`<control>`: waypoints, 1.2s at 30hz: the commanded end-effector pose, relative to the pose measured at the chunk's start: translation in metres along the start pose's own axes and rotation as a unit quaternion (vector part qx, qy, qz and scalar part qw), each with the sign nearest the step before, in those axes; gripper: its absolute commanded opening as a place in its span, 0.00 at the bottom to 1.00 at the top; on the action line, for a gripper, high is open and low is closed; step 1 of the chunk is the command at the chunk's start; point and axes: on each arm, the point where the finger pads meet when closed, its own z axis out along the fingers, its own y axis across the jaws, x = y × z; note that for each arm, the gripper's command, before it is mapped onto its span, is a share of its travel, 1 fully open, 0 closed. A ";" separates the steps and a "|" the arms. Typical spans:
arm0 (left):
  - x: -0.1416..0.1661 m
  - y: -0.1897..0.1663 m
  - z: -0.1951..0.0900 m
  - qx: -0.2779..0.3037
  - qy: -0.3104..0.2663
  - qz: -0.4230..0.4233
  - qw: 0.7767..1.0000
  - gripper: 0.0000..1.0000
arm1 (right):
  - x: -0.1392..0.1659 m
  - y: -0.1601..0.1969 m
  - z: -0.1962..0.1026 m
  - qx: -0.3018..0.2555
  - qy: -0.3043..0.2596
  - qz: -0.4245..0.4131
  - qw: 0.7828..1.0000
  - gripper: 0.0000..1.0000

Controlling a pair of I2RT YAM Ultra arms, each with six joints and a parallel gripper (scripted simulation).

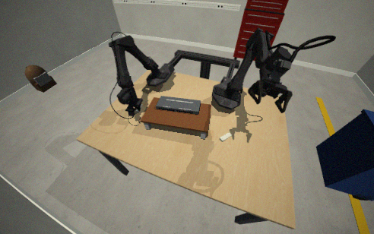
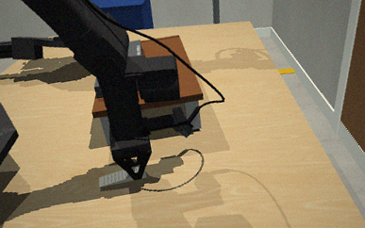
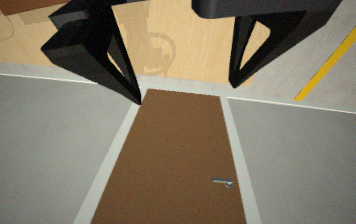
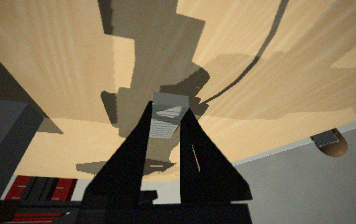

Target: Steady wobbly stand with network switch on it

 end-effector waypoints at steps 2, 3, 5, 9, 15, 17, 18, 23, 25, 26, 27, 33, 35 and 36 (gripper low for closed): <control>-0.030 -0.009 -0.012 0.015 -0.036 0.003 0.999 1.00 | -0.010 -0.002 -0.021 0.004 -0.015 0.003 1.000 0.00; -0.030 -0.009 -0.012 0.015 -0.036 0.003 0.999 1.00 | -0.010 -0.002 -0.023 0.005 -0.015 0.003 1.000 0.00; -0.030 -0.009 -0.012 0.015 -0.036 0.003 0.999 1.00 | -0.011 -0.003 -0.026 0.006 -0.015 0.003 1.000 0.00; -0.030 -0.009 -0.012 0.015 -0.036 0.003 0.999 1.00 | -0.010 -0.003 -0.033 0.005 -0.015 0.003 1.000 0.00; -0.030 -0.009 -0.012 0.015 -0.036 0.003 0.999 1.00 | -0.010 -0.002 -0.041 0.004 -0.016 0.003 1.000 0.00; -0.030 -0.009 -0.012 0.015 -0.036 0.003 0.999 1.00 | -0.010 -0.003 -0.044 0.006 -0.015 0.004 1.000 0.00; -0.030 -0.009 -0.012 0.015 -0.036 0.003 0.999 1.00 | -0.009 -0.003 -0.045 0.006 -0.015 0.004 1.000 0.00; -0.030 -0.009 -0.012 0.015 -0.036 0.003 0.999 1.00 | -0.009 -0.002 -0.054 0.005 -0.015 0.004 1.000 0.00; -0.030 -0.009 -0.012 0.015 -0.036 0.003 0.999 1.00 | -0.009 -0.003 -0.057 0.005 -0.015 0.004 1.000 0.00; -0.030 -0.009 -0.012 0.015 -0.036 0.003 0.999 1.00 | -0.009 -0.002 -0.059 0.005 -0.015 0.004 1.000 0.00; -0.030 -0.009 -0.012 0.015 -0.036 0.003 0.999 1.00 | -0.009 -0.003 -0.061 0.006 -0.015 0.005 1.000 0.00; -0.030 -0.009 -0.012 0.015 -0.036 0.003 0.999 1.00 | -0.010 -0.003 -0.068 0.005 -0.017 0.005 1.000 0.00; -0.030 -0.009 -0.012 0.015 -0.036 0.003 0.999 1.00 | -0.009 -0.002 -0.069 0.005 -0.015 0.005 1.000 0.00; -0.030 -0.009 -0.012 0.015 -0.036 0.003 0.999 1.00 | -0.009 -0.002 -0.069 0.005 -0.015 0.005 1.000 0.00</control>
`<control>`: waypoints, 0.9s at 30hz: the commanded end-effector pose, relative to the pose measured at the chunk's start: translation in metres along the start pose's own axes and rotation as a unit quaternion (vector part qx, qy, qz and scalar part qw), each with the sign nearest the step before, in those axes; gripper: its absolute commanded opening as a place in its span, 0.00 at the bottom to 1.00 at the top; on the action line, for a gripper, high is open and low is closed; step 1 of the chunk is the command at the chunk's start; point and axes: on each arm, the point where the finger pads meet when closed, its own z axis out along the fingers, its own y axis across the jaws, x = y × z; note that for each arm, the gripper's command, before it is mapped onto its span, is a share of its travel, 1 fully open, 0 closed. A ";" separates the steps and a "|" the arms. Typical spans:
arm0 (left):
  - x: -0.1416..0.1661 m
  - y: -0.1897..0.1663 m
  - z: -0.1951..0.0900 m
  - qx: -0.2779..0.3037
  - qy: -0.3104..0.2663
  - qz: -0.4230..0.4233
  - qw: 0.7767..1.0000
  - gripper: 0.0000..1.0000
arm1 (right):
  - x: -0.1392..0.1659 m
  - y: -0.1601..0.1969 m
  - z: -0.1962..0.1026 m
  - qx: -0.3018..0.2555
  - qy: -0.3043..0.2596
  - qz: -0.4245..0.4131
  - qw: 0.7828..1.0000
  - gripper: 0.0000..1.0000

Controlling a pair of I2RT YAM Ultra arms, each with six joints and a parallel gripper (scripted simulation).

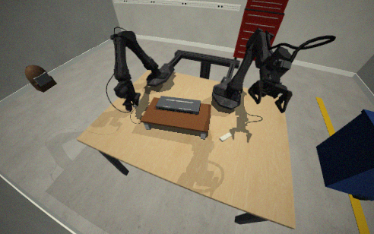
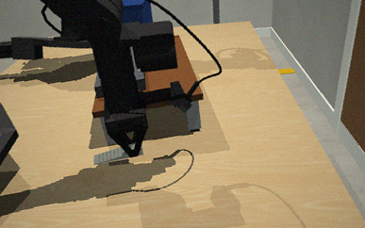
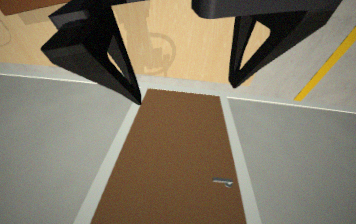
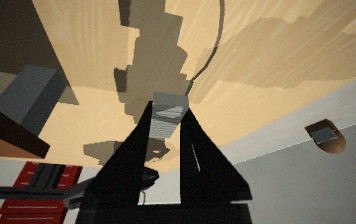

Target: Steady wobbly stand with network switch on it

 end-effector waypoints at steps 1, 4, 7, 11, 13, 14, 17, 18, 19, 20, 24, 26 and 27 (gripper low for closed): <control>-0.030 -0.009 -0.012 0.015 -0.036 0.003 0.999 1.00 | -0.006 -0.001 -0.013 0.004 -0.008 0.001 1.000 0.00; -0.030 -0.009 -0.012 0.015 -0.036 0.003 0.999 1.00 | -0.009 -0.002 -0.016 0.004 -0.013 0.002 1.000 0.00; -0.030 -0.009 -0.012 0.015 -0.036 0.003 0.999 1.00 | 0.010 0.010 0.012 0.001 0.016 0.076 0.997 0.00; -0.030 -0.009 -0.012 0.015 -0.036 0.003 0.999 1.00 | 0.005 0.007 0.006 0.001 -0.006 0.160 0.987 0.00; -0.030 -0.009 -0.012 0.015 -0.036 0.003 0.999 1.00 | 0.006 0.009 0.009 0.002 -0.011 0.237 0.971 0.00; -0.030 -0.009 -0.012 0.015 -0.036 0.003 0.999 1.00 | 0.003 0.008 0.006 0.000 -0.019 0.259 0.966 0.00; -0.030 -0.009 -0.012 0.015 -0.036 0.003 0.999 1.00 | 0.007 0.011 0.010 -0.003 -0.020 0.326 0.945 0.00; -0.030 -0.009 -0.012 0.015 -0.036 0.003 0.999 1.00 | 0.009 0.013 0.013 -0.004 -0.019 0.348 0.937 0.00; -0.030 -0.009 -0.012 0.015 -0.036 0.003 0.999 1.00 | 0.009 0.014 0.013 -0.004 -0.023 0.370 0.929 0.00; -0.030 -0.009 -0.012 0.015 -0.036 0.003 0.999 1.00 | 0.012 0.015 0.016 -0.004 -0.021 0.392 0.920 0.00; -0.030 -0.009 -0.012 0.015 -0.036 0.003 0.999 1.00 | 0.019 0.019 0.022 -0.006 -0.019 0.475 0.880 0.00; -0.030 -0.009 -0.012 0.015 -0.036 0.003 0.999 1.00 | 0.019 0.020 0.023 -0.006 -0.022 0.494 0.869 0.00; -0.030 -0.009 -0.012 0.015 -0.036 0.003 0.999 1.00 | 0.019 0.020 0.023 -0.006 -0.022 0.494 0.869 0.00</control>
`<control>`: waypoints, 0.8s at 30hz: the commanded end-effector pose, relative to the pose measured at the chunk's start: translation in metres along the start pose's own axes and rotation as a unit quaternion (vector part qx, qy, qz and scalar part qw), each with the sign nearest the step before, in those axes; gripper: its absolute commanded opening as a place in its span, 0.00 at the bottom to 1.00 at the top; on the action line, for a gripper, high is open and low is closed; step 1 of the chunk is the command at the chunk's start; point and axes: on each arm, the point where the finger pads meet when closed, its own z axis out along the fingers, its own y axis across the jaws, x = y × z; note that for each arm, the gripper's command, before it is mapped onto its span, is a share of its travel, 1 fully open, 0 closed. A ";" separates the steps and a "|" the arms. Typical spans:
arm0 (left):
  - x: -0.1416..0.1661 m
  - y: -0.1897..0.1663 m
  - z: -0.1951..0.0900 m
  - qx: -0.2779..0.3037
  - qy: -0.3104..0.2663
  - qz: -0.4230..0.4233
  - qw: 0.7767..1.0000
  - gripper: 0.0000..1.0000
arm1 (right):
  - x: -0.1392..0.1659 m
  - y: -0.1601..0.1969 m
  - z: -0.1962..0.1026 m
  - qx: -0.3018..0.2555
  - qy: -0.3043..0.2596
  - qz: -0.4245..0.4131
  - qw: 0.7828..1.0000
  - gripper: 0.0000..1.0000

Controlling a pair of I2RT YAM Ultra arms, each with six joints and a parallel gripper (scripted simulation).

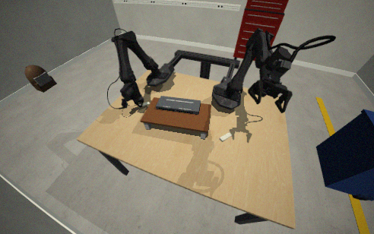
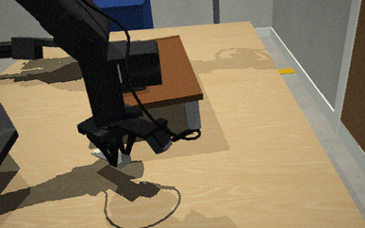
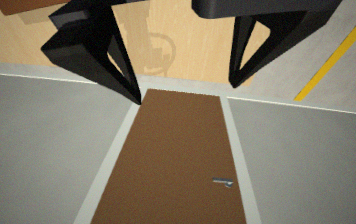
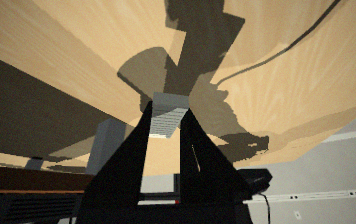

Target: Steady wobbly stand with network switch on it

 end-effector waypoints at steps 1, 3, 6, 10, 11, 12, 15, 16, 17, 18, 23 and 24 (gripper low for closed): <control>-0.030 -0.009 -0.012 0.015 -0.036 0.003 0.999 1.00 | 0.000 0.007 0.000 -0.018 -0.028 0.137 0.990 0.00; -0.030 -0.009 -0.012 0.015 -0.036 0.003 0.999 1.00 | 0.010 0.002 0.010 -0.010 -0.021 0.183 0.983 0.00; -0.030 -0.009 -0.012 0.015 -0.036 0.003 0.999 1.00 | 0.006 0.006 0.004 -0.025 -0.027 0.249 0.968 0.00; -0.030 -0.009 -0.012 0.015 -0.036 0.003 0.999 1.00 | 0.018 -0.001 0.016 -0.019 -0.024 0.338 0.941 0.00; -0.030 -0.009 -0.012 0.015 -0.036 0.003 0.999 1.00 | 0.017 -0.001 0.014 -0.023 -0.025 0.359 0.933 0.00; -0.030 -0.009 -0.012 0.015 -0.036 0.003 0.999 1.00 | 0.019 -0.002 0.016 -0.022 -0.028 0.380 0.924 0.00; -0.030 -0.009 -0.012 0.015 -0.036 0.003 0.999 1.00 | 0.019 -0.003 0.018 -0.020 -0.035 0.409 0.912 0.00; -0.030 -0.009 -0.012 0.015 -0.036 0.003 0.999 1.00 | 0.019 -0.003 0.018 -0.020 -0.035 0.409 0.912 0.00; -0.030 -0.009 -0.012 0.015 -0.036 0.003 0.999 1.00 | 0.019 -0.003 0.018 -0.020 -0.035 0.409 0.912 0.00; -0.030 -0.009 -0.012 0.015 -0.036 0.003 0.999 1.00 | 0.016 0.000 0.017 -0.021 -0.036 0.394 0.918 0.00; -0.030 -0.009 -0.012 0.015 -0.036 0.003 0.999 1.00 | 0.012 -0.007 0.015 -0.006 -0.027 0.395 0.918 0.00; -0.030 -0.009 -0.012 0.015 -0.036 0.003 0.999 1.00 | 0.013 -0.007 0.015 -0.004 -0.027 0.393 0.919 0.00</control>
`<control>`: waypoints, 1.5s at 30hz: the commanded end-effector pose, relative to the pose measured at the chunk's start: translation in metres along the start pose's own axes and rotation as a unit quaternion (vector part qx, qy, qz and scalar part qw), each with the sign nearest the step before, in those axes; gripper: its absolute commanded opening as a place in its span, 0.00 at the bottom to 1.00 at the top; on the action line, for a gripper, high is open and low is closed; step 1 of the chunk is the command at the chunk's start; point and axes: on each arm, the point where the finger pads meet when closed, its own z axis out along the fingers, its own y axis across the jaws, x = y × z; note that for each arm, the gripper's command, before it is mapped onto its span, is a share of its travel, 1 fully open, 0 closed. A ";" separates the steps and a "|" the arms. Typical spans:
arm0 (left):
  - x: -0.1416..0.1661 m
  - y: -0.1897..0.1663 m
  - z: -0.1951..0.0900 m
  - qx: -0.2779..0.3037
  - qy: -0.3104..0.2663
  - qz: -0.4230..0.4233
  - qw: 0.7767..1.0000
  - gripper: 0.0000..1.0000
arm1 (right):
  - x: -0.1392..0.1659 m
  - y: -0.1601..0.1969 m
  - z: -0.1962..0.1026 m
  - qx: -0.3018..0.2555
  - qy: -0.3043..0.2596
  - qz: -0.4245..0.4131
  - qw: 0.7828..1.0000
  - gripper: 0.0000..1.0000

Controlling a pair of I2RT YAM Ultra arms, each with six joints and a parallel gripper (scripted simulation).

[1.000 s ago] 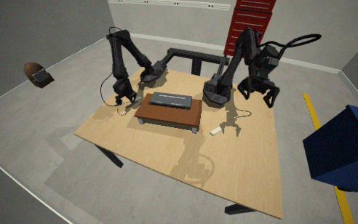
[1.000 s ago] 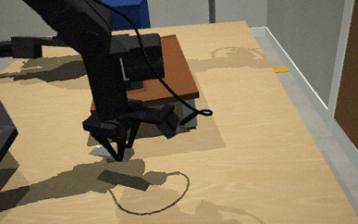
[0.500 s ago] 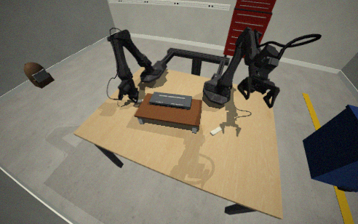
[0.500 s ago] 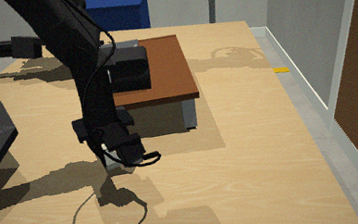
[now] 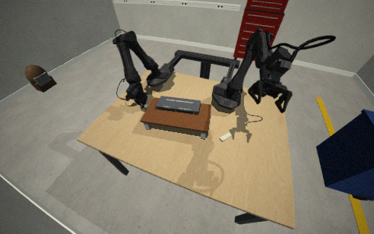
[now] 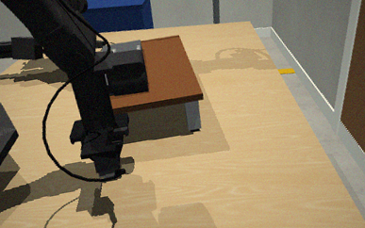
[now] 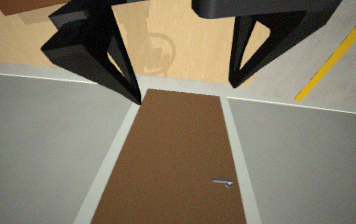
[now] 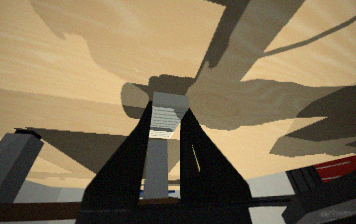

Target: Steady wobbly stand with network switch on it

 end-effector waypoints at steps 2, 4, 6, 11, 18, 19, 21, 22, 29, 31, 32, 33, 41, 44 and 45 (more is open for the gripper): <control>-0.030 -0.009 -0.012 0.015 -0.036 0.003 0.999 1.00 | -0.004 0.002 -0.004 0.002 -0.009 0.009 1.000 0.00; -0.030 -0.009 -0.012 0.015 -0.036 0.003 0.999 1.00 | -0.003 0.002 -0.004 0.001 -0.009 0.007 1.000 0.00; -0.030 -0.009 -0.012 0.015 -0.036 0.003 0.999 1.00 | -0.003 0.002 -0.004 0.001 -0.009 0.008 1.000 0.00; -0.030 -0.009 -0.012 0.015 -0.036 0.003 0.999 1.00 | 0.001 0.004 0.003 -0.007 0.000 0.001 1.000 0.00; -0.030 -0.009 -0.012 0.015 -0.036 0.003 0.999 1.00 | 0.001 0.001 0.011 0.002 0.007 0.001 1.000 0.00; -0.030 -0.009 -0.012 0.015 -0.036 0.003 0.999 1.00 | -0.001 0.000 0.012 0.003 0.007 0.003 1.000 0.00; -0.030 -0.009 -0.012 0.015 -0.036 0.003 0.999 1.00 | -0.001 -0.001 0.013 0.005 0.005 0.002 1.000 0.00; -0.030 -0.009 -0.012 0.015 -0.036 0.003 0.999 1.00 | 0.001 -0.002 0.013 0.005 0.009 0.000 1.000 0.00; -0.030 -0.009 -0.012 0.015 -0.036 0.003 0.999 1.00 | 0.002 -0.006 0.012 0.019 0.000 -0.011 1.000 0.42; -0.030 -0.009 -0.012 0.015 -0.036 0.003 0.999 1.00 | 0.002 -0.006 0.012 0.019 0.000 -0.010 1.000 0.42; -0.030 -0.009 -0.012 0.015 -0.036 0.003 0.999 1.00 | 0.002 -0.006 0.012 0.019 0.000 -0.010 1.000 0.42; -0.030 -0.009 -0.012 0.015 -0.036 0.003 0.999 1.00 | 0.002 -0.006 0.012 0.019 0.000 -0.010 1.000 0.42; -0.030 -0.009 -0.012 0.015 -0.036 0.003 0.999 1.00 | 0.002 -0.006 0.012 0.019 0.000 -0.010 1.000 0.42; -0.030 -0.009 -0.012 0.015 -0.036 0.003 0.999 1.00 | 0.002 -0.006 0.012 0.019 0.000 -0.010 1.000 0.42; -0.030 -0.009 -0.012 0.015 -0.036 0.003 0.999 1.00 | -0.003 0.003 -0.002 0.000 -0.001 0.004 1.000 0.42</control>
